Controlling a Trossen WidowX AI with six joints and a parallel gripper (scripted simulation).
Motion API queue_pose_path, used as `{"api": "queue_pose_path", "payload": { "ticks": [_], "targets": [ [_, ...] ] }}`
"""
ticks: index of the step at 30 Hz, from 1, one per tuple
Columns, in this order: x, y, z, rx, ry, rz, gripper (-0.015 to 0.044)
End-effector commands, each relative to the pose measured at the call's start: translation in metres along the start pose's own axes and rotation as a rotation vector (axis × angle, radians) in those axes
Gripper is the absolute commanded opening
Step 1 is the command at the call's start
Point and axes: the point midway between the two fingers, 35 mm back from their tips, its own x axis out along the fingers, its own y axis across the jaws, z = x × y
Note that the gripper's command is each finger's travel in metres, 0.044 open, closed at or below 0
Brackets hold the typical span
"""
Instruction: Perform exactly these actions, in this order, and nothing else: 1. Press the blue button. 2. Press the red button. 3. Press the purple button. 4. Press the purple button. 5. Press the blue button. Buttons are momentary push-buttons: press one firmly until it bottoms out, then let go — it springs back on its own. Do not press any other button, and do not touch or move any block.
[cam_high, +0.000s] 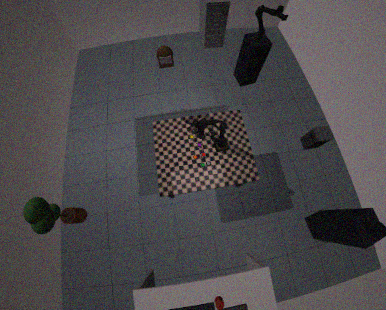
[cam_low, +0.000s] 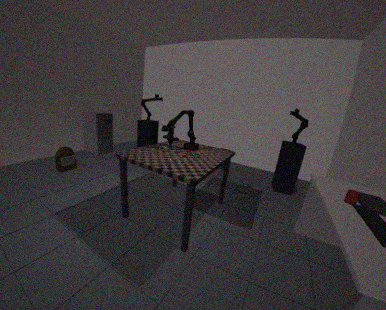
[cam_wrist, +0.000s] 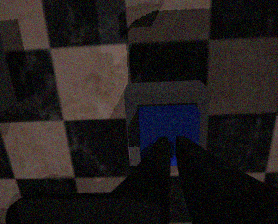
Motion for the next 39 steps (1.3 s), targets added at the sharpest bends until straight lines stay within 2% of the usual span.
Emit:
{"api": "queue_pose_path", "payload": {
  "ticks": [1,24,28,33,37,39],
  "targets": [
    [0.007,0.000,-0.001,0.000,0.005,0.000,0.0020],
    [0.016,0.000,-0.002,0.000,0.005,0.000,0.0020],
    [-0.016,0.000,-0.001,0.000,0.004,0.000,0.0020],
    [-0.022,0.000,-0.001,0.000,0.005,-0.001,0.0020],
    [-0.071,0.000,0.000,0.000,0.004,-0.001,0.0020],
    [-0.081,0.000,-0.001,0.000,0.004,-0.001,0.0020]
  ]
}}
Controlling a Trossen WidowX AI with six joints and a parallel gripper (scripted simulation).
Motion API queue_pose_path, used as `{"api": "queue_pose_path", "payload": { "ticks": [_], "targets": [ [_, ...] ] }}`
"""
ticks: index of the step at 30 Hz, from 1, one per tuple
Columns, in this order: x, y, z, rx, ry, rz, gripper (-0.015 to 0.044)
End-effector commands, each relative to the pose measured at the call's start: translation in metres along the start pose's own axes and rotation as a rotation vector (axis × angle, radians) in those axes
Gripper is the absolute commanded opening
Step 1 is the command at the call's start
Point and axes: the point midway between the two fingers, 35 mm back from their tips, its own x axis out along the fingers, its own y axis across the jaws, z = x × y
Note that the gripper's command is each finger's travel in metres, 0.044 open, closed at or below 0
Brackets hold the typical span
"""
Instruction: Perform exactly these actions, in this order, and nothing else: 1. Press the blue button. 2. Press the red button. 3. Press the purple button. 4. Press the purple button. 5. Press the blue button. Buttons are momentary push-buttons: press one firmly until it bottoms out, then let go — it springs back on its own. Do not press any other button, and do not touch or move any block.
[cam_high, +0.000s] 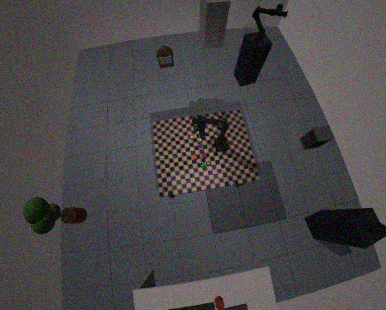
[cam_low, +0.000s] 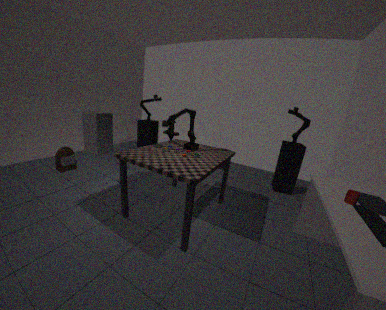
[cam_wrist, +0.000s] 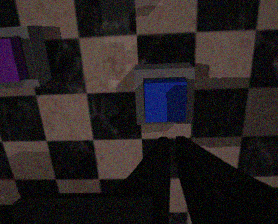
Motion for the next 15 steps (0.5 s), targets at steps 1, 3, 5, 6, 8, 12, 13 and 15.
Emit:
{"api": "queue_pose_path", "payload": {
  "ticks": [1,3,5,6,8,12,13,15],
  "targets": [
    [-0.025,-0.001,0.000,0.005,-0.011,-0.013,0.0020],
    [-0.025,-0.001,0.000,0.005,-0.011,-0.013,0.0020],
    [-0.025,0.007,0.004,0.005,-0.012,-0.012,0.0020],
    [-0.025,0.016,0.010,0.005,-0.013,-0.010,0.0020],
    [-0.025,0.039,0.021,0.005,-0.017,-0.007,0.0020],
    [-0.025,0.087,0.037,0.005,-0.022,0.001,0.0020],
    [-0.025,0.099,0.039,0.005,-0.023,0.003,0.0020],
    [-0.025,0.123,0.042,0.005,-0.025,0.007,0.0020]
  ]
}}
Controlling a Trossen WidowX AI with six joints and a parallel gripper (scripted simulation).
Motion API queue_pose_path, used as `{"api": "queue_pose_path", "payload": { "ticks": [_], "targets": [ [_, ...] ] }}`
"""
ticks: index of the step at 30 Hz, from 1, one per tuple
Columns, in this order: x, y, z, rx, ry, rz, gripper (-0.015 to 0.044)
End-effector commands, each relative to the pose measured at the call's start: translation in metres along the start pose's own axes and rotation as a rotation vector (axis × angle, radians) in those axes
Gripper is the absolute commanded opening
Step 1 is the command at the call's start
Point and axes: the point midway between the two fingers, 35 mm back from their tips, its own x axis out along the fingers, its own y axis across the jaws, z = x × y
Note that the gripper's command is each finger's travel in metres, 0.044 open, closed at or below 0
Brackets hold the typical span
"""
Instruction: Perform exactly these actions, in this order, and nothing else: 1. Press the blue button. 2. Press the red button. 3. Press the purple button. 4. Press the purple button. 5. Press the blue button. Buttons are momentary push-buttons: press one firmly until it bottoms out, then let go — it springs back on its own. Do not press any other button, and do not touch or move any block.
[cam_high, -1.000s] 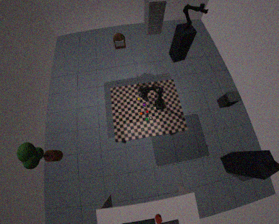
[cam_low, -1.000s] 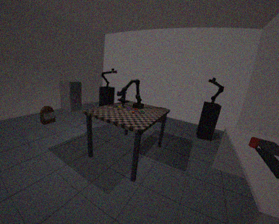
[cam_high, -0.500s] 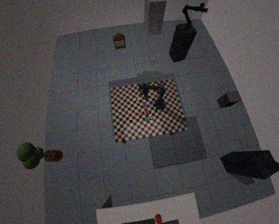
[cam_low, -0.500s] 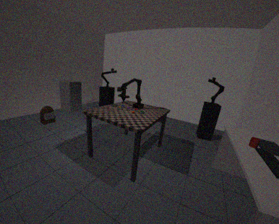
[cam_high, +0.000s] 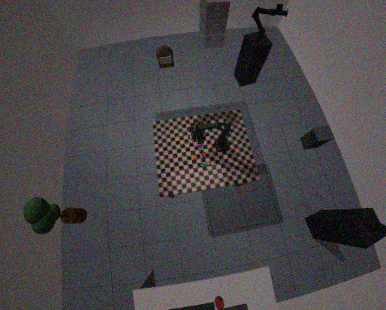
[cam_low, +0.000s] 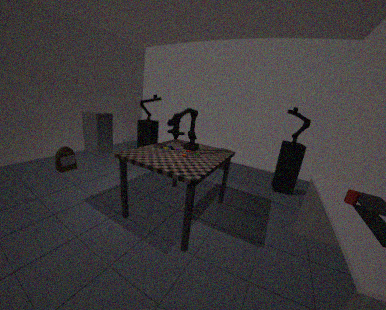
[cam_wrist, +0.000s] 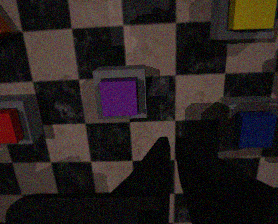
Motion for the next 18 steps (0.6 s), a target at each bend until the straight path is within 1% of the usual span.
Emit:
{"api": "queue_pose_path", "payload": {
  "ticks": [1,6,11,16,18],
  "targets": [
    [0.000,0.046,0.003,0.004,-0.001,0.008,0.0020],
    [0.000,0.105,-0.003,0.003,-0.003,0.018,0.0020],
    [0.000,0.155,-0.023,0.004,0.012,0.011,0.0020],
    [0.002,0.162,-0.026,0.004,0.013,0.010,0.0020],
    [0.023,0.163,-0.025,0.004,0.013,0.009,0.0020]
  ]
}}
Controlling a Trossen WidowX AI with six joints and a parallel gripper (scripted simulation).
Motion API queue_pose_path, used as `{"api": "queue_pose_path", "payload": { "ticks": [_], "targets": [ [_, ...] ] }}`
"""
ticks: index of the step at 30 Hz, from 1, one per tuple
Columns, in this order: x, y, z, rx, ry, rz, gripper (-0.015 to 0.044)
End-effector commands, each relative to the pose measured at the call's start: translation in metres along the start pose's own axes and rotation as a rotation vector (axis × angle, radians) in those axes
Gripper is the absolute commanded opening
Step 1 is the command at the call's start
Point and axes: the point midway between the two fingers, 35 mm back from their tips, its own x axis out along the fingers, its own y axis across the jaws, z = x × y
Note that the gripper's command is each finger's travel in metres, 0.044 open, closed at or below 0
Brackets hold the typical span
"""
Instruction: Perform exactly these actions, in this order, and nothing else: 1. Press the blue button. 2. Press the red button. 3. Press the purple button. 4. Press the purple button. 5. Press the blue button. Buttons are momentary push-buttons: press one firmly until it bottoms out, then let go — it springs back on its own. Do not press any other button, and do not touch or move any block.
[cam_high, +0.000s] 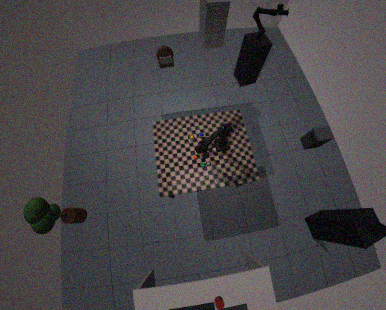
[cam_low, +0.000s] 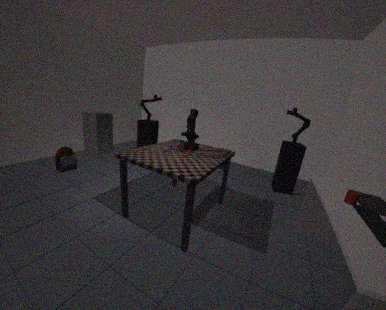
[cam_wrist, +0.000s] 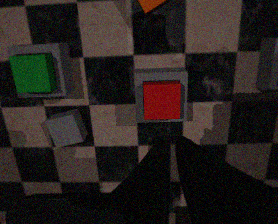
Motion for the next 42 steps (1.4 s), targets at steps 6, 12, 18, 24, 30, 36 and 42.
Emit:
{"api": "queue_pose_path", "payload": {
  "ticks": [6,12,18,24,30,36,42],
  "targets": [
    [0.057,0.000,-0.004,0.012,0.011,-0.009,0.0020],
    [0.063,0.000,-0.004,0.012,0.011,-0.009,0.0020],
    [0.073,0.000,-0.004,0.012,0.011,-0.010,0.0020],
    [0.082,0.000,-0.004,0.012,0.011,-0.010,0.0020],
    [0.091,-0.001,-0.005,0.011,0.011,-0.010,0.0020],
    [0.092,-0.001,-0.005,0.011,0.011,-0.010,0.0020],
    [0.092,-0.001,-0.005,0.011,0.011,-0.010,0.0020]
  ]
}}
